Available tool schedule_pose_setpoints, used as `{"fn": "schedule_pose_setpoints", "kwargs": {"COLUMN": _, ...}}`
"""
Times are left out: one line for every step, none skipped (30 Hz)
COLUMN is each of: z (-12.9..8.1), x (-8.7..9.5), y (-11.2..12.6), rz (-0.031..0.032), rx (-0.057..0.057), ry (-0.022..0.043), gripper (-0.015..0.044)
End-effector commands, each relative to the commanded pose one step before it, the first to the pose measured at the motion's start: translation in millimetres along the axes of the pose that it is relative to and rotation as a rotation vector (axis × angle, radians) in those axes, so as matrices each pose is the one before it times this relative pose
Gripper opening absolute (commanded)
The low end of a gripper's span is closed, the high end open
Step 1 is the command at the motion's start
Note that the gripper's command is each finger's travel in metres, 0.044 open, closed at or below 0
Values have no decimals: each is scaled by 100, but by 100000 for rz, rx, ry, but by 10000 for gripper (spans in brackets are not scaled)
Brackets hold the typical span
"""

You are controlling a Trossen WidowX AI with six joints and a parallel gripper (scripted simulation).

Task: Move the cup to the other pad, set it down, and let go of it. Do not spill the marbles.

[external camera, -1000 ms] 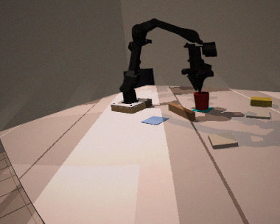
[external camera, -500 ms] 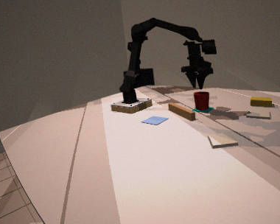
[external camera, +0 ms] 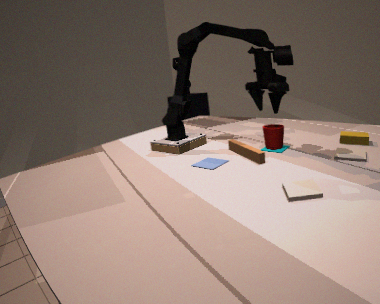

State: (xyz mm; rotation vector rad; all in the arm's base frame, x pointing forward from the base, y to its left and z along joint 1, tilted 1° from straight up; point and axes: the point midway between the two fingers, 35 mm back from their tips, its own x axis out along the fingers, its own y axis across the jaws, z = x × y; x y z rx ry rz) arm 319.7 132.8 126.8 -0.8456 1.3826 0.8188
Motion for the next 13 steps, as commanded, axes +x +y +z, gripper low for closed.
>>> {"fn": "schedule_pose_setpoints", "kwargs": {"z": 42, "x": -1273, "y": -38, "rz": -559, "rx": 452, "ry": -132, "gripper": 440}}
{"fn": "schedule_pose_setpoints", "kwargs": {"z": 6, "x": -312, "y": 3, "rz": -34, "rx": 19, "ry": -1, "gripper": 440}}
{"fn": "schedule_pose_setpoints", "kwargs": {"z": 5, "x": -313, "y": 5, "rz": -34, "rx": 19, "ry": -1, "gripper": 440}}
{"fn": "schedule_pose_setpoints", "kwargs": {"z": 2, "x": -313, "y": 7, "rz": -34, "rx": 19, "ry": -1, "gripper": 440}}
{"fn": "schedule_pose_setpoints", "kwargs": {"z": 3, "x": -312, "y": 11, "rz": -33, "rx": 19, "ry": -1, "gripper": 440}}
{"fn": "schedule_pose_setpoints", "kwargs": {"z": 0, "x": -312, "y": 13, "rz": -33, "rx": 19, "ry": -1, "gripper": 440}}
{"fn": "schedule_pose_setpoints", "kwargs": {"z": 2, "x": -312, "y": 22, "rz": -32, "rx": 19, "ry": -1, "gripper": 440}}
{"fn": "schedule_pose_setpoints", "kwargs": {"z": 2, "x": -251, "y": 26, "rz": -25, "rx": 15, "ry": -1, "gripper": 440}}
{"fn": "schedule_pose_setpoints", "kwargs": {"z": 5, "x": -152, "y": 27, "rz": -14, "rx": 9, "ry": -1, "gripper": 440}}
{"fn": "schedule_pose_setpoints", "kwargs": {"z": 14, "x": -38, "y": 13, "rz": -3, "rx": 2, "ry": -1, "gripper": 440}}
{"fn": "schedule_pose_setpoints", "kwargs": {"z": 21, "x": -9, "y": 5, "rz": 0, "rx": 1, "ry": -2, "gripper": 440}}
{"fn": "schedule_pose_setpoints", "kwargs": {"z": 28, "x": 384, "y": -10, "rz": 404, "rx": -383, "ry": -380, "gripper": 440}}
{"fn": "schedule_pose_setpoints", "kwargs": {"z": 0, "x": 0, "y": 0, "rz": 0, "rx": 0, "ry": 0, "gripper": 440}}
